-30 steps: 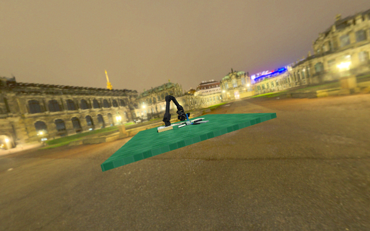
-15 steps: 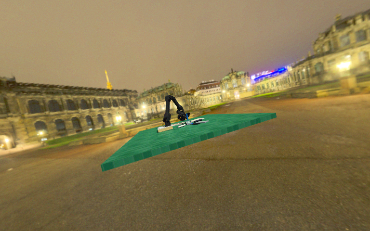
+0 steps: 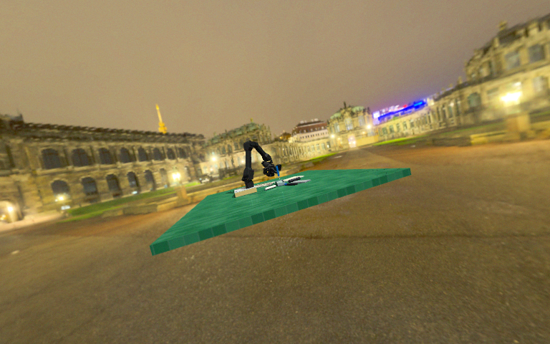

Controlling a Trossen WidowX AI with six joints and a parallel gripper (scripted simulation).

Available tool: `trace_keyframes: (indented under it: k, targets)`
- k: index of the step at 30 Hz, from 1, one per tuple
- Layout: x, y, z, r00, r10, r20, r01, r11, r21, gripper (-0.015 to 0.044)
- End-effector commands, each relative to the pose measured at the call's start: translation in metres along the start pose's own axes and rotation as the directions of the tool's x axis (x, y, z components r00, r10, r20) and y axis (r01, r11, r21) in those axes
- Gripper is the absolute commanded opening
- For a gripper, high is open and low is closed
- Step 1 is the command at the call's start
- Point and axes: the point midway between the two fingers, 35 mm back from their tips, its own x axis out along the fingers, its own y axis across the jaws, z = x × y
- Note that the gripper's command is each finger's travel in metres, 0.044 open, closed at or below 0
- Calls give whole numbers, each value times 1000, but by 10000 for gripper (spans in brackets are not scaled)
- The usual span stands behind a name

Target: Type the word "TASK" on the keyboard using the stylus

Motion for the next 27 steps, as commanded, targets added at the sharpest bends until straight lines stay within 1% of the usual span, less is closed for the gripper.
trace_keyframes:
  k: [1, 11, 20, 27]
  targets:
    - [-4, -1, 2, 1000, 0, 2, 0, 1000, 0, 0]
    - [-44, -6, 20, 1000, 2, 5, -2, 1000, -2, 0]
    - [-35, -6, 37, 1000, 2, 5, -2, 1000, -2, 0]
    - [-35, -6, 37, 1000, 2, 5, -2, 1000, -2, 0]
